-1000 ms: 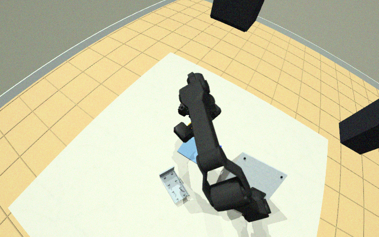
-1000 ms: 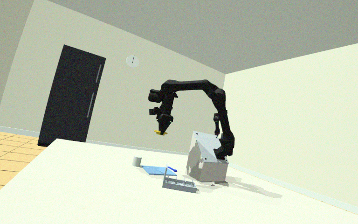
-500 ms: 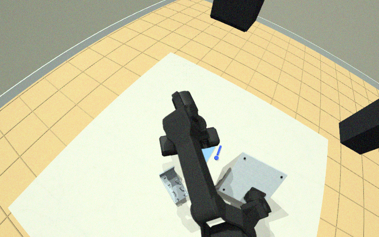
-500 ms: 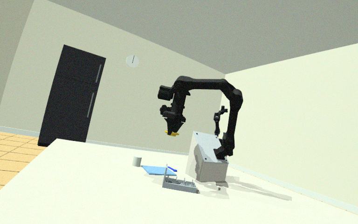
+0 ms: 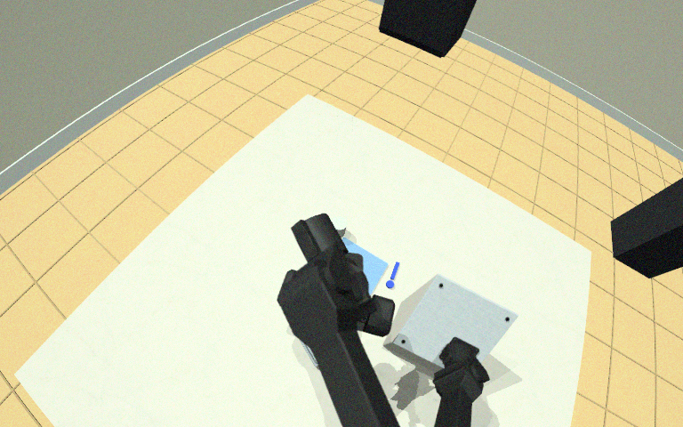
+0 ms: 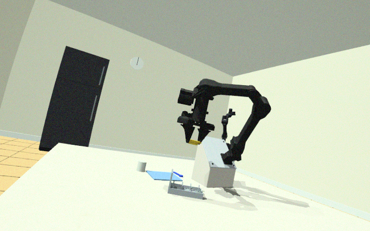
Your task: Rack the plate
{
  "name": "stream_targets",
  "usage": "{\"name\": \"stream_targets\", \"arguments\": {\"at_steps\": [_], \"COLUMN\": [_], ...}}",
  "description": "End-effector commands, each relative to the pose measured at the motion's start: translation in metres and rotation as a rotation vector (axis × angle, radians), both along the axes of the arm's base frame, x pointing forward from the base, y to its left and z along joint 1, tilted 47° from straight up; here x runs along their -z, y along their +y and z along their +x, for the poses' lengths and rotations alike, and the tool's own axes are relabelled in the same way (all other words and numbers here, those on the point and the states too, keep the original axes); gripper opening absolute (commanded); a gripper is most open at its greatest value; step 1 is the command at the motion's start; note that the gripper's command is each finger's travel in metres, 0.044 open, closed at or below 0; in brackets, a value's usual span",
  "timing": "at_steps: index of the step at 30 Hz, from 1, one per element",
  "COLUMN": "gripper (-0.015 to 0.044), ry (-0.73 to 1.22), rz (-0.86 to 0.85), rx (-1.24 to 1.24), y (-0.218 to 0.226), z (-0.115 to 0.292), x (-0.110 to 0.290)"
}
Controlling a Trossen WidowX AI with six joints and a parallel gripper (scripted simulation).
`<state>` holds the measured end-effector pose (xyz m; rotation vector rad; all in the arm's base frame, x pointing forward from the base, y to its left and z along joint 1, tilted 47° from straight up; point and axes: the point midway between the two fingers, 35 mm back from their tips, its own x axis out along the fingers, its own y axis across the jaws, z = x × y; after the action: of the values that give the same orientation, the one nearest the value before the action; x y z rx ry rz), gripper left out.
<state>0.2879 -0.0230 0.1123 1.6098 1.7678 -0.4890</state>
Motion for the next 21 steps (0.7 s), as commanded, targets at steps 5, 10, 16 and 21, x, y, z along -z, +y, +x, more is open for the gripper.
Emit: {"name": "stream_targets", "arguments": {"at_steps": [5,10,16,21], "gripper": [0.0000,0.0000,0.0000,0.0000], "ry": [0.204,0.328,0.479,0.541], "rz": [0.011,0.016,0.022,0.024], "rx": [0.191,0.308,0.447,0.503], "y": [0.030,0.046,0.065,0.072], "z": [-0.026,-0.044,-0.067,-0.077], "x": [-0.022,-0.033,-0.043,-0.046]}}
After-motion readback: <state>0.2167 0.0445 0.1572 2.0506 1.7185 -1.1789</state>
